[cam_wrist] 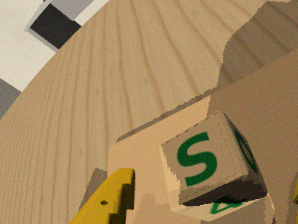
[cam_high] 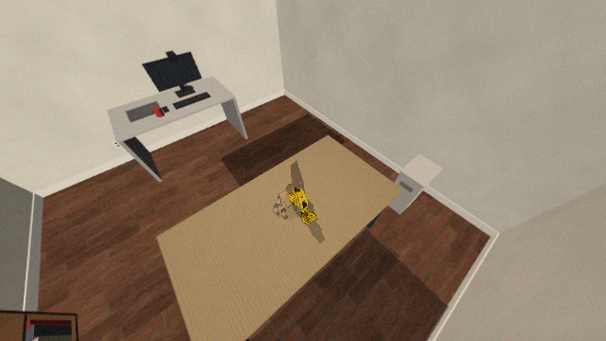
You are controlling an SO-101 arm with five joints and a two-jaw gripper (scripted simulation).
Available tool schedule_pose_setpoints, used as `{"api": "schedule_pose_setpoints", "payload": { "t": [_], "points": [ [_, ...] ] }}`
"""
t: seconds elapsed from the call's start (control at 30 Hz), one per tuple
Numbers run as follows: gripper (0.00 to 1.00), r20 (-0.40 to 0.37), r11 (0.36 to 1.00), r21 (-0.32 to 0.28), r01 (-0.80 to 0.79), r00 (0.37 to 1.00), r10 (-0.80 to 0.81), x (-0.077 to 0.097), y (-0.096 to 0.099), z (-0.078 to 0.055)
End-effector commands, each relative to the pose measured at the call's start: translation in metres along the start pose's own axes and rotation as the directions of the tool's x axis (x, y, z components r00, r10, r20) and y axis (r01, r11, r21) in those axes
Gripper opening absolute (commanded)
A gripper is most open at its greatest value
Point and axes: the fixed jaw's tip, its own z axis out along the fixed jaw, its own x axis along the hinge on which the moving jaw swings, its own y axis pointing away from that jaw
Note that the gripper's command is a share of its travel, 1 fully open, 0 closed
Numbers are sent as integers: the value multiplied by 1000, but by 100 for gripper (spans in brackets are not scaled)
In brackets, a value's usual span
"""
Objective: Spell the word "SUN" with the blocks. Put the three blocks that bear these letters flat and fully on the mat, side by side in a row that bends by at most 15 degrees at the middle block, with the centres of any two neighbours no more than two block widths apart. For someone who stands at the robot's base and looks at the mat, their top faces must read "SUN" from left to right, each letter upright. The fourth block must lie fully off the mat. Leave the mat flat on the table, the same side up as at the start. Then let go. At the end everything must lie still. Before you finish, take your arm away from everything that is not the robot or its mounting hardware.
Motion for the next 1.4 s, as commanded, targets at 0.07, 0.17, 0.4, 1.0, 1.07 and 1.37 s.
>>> {"api": "schedule_pose_setpoints", "payload": {
  "t": [0.07,0.17,0.4,1.0,1.07,1.37],
  "points": [
    [33,3,961,-25,-276,961,276,-4,4,-13],
    [33,-2,961,-16,-277,961,277,-3,3,-15],
    [33,-4,961,-13,-277,961,277,-2,2,-16],
    [33,-3,961,-14,-277,961,276,-3,3,-16],
    [33,-1,961,-18,-276,961,276,-4,4,-16],
    [33,44,962,-100,-252,965,257,-31,27,-16]
  ]
}}
